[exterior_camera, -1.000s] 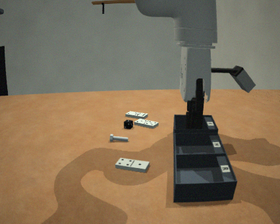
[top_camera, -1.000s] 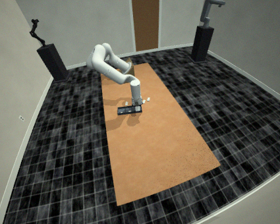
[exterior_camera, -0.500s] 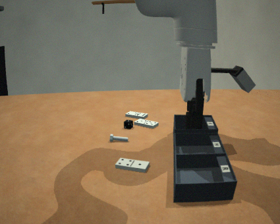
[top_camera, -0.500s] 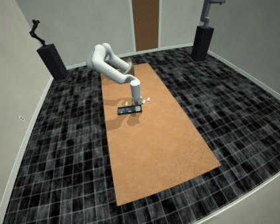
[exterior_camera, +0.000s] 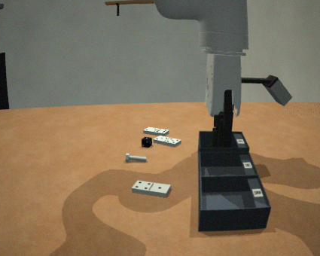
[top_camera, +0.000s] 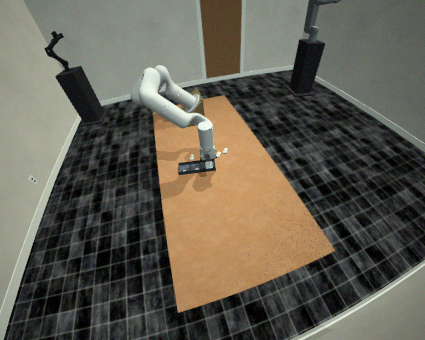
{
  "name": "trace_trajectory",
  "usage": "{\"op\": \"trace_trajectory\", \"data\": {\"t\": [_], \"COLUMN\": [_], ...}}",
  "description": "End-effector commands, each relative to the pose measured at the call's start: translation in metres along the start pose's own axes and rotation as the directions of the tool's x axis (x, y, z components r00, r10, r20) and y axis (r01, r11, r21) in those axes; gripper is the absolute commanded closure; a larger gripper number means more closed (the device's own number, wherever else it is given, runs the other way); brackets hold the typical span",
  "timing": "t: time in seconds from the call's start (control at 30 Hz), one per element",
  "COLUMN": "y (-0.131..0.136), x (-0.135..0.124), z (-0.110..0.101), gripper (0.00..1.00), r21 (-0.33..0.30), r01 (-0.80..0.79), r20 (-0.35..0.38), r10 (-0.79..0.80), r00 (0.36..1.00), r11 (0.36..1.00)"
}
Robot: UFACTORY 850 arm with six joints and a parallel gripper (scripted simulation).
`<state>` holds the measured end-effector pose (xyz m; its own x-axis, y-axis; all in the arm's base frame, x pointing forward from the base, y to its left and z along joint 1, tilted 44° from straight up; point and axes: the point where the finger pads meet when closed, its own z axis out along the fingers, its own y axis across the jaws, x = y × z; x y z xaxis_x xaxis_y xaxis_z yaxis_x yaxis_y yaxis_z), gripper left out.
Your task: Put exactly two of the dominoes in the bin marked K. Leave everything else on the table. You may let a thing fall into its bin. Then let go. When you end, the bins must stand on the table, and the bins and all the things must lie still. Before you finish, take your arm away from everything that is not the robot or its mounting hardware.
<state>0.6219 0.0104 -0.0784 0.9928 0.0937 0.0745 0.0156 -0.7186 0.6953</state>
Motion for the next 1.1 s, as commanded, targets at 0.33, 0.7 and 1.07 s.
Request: {"op": "trace_trajectory", "data": {"t": [0.33, 0.7, 1.07], "y": [0.0, 0.0, 0.0], "x": [0.001, 0.001, 0.001], "z": [-0.005, -0.018, -0.034], "gripper": [0.93, 0.93, 0.93], "r21": [0.0, 0.0, 0.001], "r01": [0.0, 0.0, -0.001], "r20": [-0.002, -0.002, -0.002], "r10": [0.0, 0.0, 0.001], "r00": [1.0, 1.0, 1.0], "r11": [1.0, 1.0, 1.0]}}
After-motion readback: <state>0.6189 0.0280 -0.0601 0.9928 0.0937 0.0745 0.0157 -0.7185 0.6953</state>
